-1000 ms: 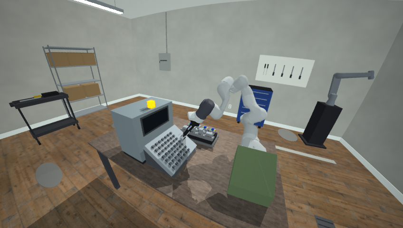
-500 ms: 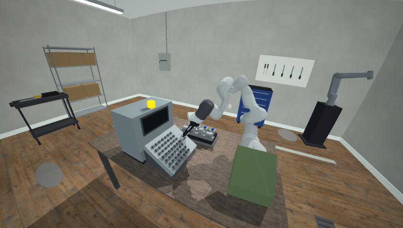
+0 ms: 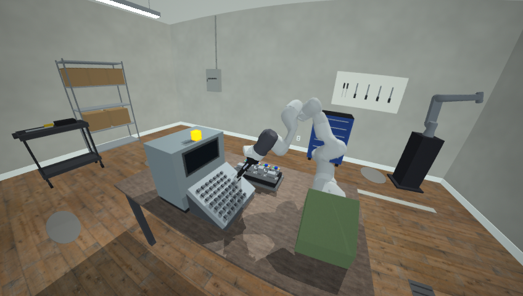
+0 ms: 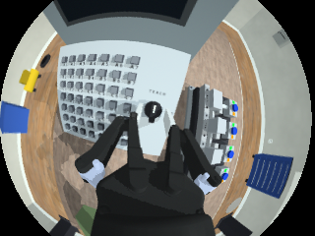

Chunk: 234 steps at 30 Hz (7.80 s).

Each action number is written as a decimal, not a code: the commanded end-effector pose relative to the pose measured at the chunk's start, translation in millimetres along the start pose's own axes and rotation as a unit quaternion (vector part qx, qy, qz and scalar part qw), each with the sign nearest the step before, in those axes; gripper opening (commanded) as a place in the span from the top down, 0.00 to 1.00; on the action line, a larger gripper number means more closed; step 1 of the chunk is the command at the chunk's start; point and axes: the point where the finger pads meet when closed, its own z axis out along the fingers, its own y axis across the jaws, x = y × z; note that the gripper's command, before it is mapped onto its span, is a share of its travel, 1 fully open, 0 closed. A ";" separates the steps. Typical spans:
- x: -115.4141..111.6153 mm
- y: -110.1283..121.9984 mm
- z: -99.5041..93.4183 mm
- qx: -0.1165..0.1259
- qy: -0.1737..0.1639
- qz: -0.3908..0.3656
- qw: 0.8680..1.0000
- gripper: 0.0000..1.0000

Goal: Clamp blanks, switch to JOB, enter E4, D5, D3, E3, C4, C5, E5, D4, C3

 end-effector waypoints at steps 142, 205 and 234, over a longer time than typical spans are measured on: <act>0.8 -0.7 1.2 0.001 0.000 0.719 0.695 1.00; 0.8 -0.7 1.2 0.001 0.000 0.729 0.684 0.67; 0.8 -0.7 -2.6 0.001 0.000 0.729 0.684 0.67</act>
